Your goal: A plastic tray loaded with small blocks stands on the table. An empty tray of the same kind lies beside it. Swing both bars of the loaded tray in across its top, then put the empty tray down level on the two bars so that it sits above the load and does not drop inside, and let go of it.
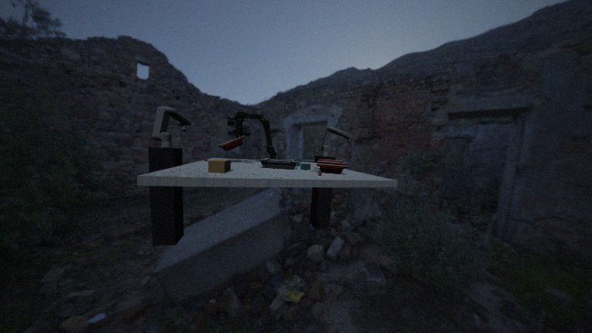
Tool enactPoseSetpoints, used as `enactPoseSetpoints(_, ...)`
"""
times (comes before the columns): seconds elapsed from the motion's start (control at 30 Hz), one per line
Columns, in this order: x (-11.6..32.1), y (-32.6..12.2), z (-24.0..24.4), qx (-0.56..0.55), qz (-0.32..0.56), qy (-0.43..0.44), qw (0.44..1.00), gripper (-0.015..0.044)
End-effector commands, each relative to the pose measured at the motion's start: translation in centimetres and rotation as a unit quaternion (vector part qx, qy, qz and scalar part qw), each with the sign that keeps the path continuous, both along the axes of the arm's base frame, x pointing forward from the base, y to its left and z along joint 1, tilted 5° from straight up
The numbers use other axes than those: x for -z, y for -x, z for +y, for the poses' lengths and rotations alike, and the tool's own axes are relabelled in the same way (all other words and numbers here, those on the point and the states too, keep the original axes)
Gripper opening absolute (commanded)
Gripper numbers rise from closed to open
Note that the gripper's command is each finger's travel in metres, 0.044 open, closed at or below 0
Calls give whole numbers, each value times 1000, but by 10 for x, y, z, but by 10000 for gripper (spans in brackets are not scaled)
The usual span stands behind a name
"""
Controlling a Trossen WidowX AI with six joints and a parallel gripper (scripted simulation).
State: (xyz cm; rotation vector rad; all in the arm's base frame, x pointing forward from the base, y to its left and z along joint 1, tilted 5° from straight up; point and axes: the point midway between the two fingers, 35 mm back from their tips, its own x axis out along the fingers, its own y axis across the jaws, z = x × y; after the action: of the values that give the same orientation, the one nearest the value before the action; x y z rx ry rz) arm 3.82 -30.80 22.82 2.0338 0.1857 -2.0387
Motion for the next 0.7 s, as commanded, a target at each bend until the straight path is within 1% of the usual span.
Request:
enactPoseSetpoints(0.0, -5, -12, 0, -13, -1, 10, 1000, 0)
enactPoseSetpoints(0.67, -1, -83, 18, -96, 2, 5, 995, 0)
